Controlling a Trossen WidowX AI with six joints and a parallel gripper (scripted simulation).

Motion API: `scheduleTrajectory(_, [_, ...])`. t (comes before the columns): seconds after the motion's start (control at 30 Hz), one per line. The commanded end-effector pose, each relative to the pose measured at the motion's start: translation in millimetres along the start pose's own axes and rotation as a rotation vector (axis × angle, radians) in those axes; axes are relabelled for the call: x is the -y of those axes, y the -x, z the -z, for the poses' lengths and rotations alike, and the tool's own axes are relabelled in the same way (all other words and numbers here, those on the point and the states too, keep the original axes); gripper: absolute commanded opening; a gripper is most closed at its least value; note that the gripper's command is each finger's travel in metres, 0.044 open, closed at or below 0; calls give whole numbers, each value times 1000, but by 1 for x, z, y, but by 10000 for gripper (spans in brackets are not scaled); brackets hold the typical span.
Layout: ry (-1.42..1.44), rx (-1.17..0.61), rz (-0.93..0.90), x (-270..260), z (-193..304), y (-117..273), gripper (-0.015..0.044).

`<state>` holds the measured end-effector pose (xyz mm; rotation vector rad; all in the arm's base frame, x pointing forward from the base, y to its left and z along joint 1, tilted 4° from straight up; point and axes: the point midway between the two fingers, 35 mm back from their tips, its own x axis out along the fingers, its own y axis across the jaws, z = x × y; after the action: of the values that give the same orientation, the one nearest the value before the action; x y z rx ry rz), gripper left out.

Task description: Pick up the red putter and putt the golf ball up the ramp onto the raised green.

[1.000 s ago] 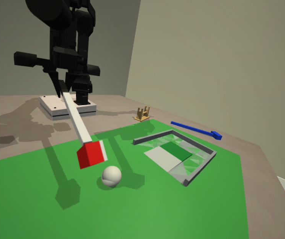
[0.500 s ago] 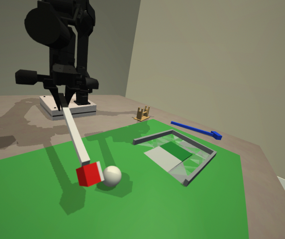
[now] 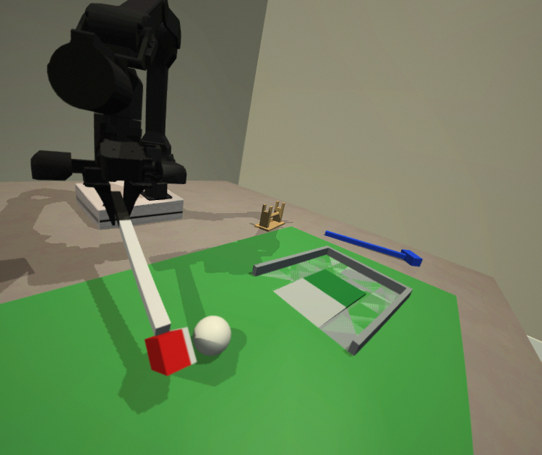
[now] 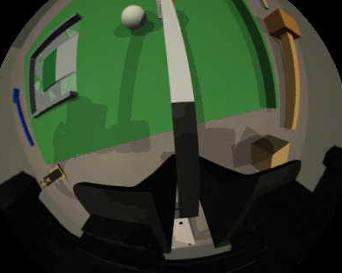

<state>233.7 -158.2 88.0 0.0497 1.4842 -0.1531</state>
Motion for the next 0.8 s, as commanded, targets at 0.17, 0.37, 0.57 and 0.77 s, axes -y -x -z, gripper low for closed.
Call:
scheduleTrajectory(0.17, [0,-1,0,0,0,-3,0])
scheduleTrajectory(0.37, [0,-1,0,1,0,-3,0])
scheduleTrajectory(0.57, [-2,0,3,19,0,-5,0])
scheduleTrajectory(0.77, [-3,0,5,31,0,-7,0])
